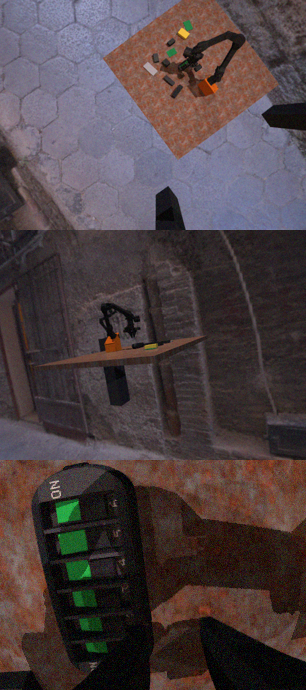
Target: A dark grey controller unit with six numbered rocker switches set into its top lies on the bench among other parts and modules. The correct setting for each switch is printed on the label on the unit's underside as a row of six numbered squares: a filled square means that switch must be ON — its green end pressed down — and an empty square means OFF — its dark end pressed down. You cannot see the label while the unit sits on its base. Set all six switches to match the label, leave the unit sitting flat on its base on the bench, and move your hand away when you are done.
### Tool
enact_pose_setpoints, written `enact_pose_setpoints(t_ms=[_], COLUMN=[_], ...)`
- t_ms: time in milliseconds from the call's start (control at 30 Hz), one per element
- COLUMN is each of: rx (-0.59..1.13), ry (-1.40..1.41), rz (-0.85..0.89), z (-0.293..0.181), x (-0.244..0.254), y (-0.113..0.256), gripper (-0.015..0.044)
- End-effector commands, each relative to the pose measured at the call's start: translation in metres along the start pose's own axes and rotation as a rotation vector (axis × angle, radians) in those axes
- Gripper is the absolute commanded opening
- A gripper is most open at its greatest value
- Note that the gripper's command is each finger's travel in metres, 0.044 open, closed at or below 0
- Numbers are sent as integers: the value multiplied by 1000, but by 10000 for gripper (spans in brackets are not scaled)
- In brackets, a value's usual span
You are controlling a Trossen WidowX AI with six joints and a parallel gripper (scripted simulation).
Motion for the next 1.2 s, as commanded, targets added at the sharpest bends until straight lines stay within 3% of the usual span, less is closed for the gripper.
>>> enact_pose_setpoints(t_ms=[0,267,367,700,933,1167], rx=[0,0,0,59,63,63], ry=[1,1,1,1,1,1], rz=[-1,-1,-1,269,289,289], z=[0,0,0,-42,-43,-43], x=[0,0,0,-35,-37,-37], y=[0,0,0,-51,-53,-53], gripper=[210,420,440,177,0,0])
Point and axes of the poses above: the point midway between the two fingers, 35 mm back from their tips, its own y axis back along the fingers, its own x axis across the jaws, z = x × y, the point moved 4 cm from there along y, back along the fingers, and after that the axes turned 12 degrees about -y, right-handed, at the moved point
